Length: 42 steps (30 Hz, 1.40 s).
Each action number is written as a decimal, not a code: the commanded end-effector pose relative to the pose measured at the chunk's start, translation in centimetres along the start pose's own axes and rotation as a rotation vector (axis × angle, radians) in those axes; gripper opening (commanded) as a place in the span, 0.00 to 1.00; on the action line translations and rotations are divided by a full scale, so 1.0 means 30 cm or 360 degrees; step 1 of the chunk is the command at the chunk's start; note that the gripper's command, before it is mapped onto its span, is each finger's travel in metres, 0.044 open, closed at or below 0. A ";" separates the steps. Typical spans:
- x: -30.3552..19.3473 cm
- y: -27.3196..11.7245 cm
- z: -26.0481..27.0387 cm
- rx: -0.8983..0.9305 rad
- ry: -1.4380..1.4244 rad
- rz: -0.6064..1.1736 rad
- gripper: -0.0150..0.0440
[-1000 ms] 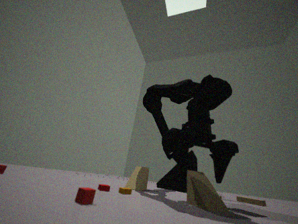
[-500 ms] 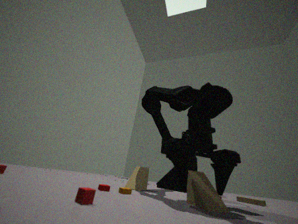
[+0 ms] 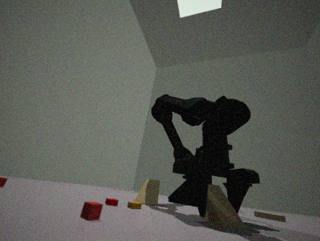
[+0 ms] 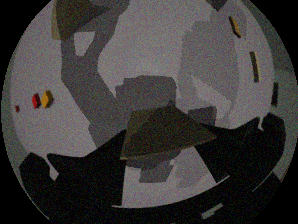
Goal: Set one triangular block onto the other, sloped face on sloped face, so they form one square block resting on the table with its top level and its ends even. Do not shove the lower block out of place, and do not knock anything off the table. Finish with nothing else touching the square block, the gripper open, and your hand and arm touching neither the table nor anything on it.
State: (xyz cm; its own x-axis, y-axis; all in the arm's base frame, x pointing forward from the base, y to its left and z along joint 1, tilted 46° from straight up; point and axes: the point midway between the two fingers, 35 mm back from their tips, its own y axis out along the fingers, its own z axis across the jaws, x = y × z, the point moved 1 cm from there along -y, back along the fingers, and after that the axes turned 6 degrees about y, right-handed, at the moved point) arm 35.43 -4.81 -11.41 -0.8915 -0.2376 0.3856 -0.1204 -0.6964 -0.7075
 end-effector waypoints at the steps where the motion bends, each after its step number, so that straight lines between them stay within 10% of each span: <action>1: 0.000 0.003 0.002 0.0008 -0.0005 -0.0001 0.64; 15: -0.001 -0.015 0.001 0.0006 -0.0004 0.0000 0.25; 42: 0.001 -0.090 -0.001 0.0007 -0.0204 -0.0005 0.25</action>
State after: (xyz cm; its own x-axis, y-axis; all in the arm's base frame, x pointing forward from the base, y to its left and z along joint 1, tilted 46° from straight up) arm 35.71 -2.93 -9.46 -0.8584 -0.2814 0.4289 -0.1218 -0.7004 -0.7033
